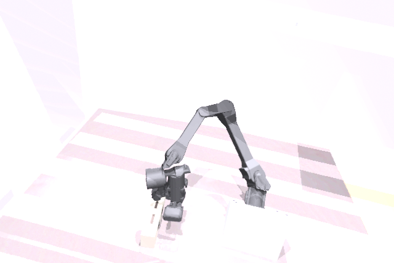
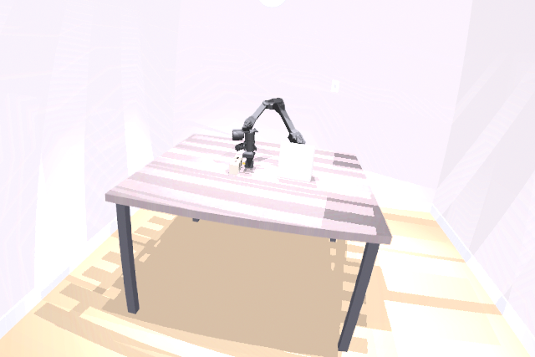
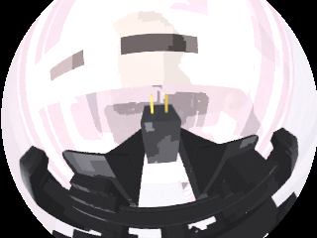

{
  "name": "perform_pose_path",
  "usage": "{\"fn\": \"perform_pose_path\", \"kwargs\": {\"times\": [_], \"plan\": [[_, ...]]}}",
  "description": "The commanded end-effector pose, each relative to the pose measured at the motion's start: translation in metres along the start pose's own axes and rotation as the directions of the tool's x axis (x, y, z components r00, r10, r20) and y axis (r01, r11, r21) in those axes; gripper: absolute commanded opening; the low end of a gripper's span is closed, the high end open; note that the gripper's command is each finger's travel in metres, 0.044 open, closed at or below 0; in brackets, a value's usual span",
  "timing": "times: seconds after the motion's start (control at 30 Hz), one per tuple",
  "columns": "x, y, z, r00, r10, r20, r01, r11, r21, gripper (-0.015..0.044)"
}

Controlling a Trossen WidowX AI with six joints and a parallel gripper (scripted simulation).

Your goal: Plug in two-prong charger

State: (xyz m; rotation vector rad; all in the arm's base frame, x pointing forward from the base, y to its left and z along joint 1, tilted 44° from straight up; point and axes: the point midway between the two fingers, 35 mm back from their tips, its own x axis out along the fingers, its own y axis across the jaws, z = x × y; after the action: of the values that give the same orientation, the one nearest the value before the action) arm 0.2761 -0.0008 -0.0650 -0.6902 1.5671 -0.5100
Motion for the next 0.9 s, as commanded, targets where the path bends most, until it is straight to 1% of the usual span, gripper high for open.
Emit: {"fn": "perform_pose_path", "kwargs": {"times": [0.0,0.87], "plan": [[-0.0002,-0.0011,0.0006,1.000,-0.005,0.001,0.005,1.000,-0.005,0.0000],[-0.0009,-0.0016,0.0075,1.000,-0.005,0.002,0.005,1.000,-0.005,0.0000]]}}
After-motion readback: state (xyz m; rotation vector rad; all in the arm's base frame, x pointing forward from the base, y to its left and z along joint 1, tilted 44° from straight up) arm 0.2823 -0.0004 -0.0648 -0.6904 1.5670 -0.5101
